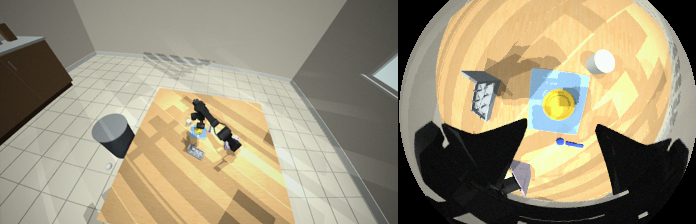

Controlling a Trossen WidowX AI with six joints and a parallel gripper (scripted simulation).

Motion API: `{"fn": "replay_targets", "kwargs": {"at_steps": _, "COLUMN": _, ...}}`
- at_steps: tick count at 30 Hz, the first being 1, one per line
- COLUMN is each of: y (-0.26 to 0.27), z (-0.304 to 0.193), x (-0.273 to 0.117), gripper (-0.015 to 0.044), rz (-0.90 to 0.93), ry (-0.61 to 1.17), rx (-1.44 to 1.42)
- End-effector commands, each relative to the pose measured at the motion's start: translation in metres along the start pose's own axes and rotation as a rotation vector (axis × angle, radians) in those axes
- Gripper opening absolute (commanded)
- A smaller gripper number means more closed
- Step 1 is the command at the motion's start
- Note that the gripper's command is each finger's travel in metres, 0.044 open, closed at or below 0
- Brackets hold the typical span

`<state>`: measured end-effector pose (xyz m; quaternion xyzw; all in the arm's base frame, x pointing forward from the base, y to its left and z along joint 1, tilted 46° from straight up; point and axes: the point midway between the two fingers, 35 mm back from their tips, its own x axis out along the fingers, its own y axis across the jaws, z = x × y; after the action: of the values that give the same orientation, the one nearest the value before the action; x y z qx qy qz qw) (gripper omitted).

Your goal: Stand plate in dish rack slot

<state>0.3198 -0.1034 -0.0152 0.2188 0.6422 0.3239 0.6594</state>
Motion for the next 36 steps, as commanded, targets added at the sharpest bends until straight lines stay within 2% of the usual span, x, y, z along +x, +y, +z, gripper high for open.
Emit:
{"fn": "replay_targets", "kwargs": {"at_steps": 1, "y": 0.002, "z": -0.007, "x": 0.044, "gripper": 0.04, "rz": 0.004, "ry": 0.033, "rx": 0.015}}
{"fn": "replay_targets", "kwargs": {"at_steps": 36, "y": 0.003, "z": -0.004, "x": 0.096, "gripper": 0.04, "rz": 0.005, "ry": 0.033, "rx": 0.015}}
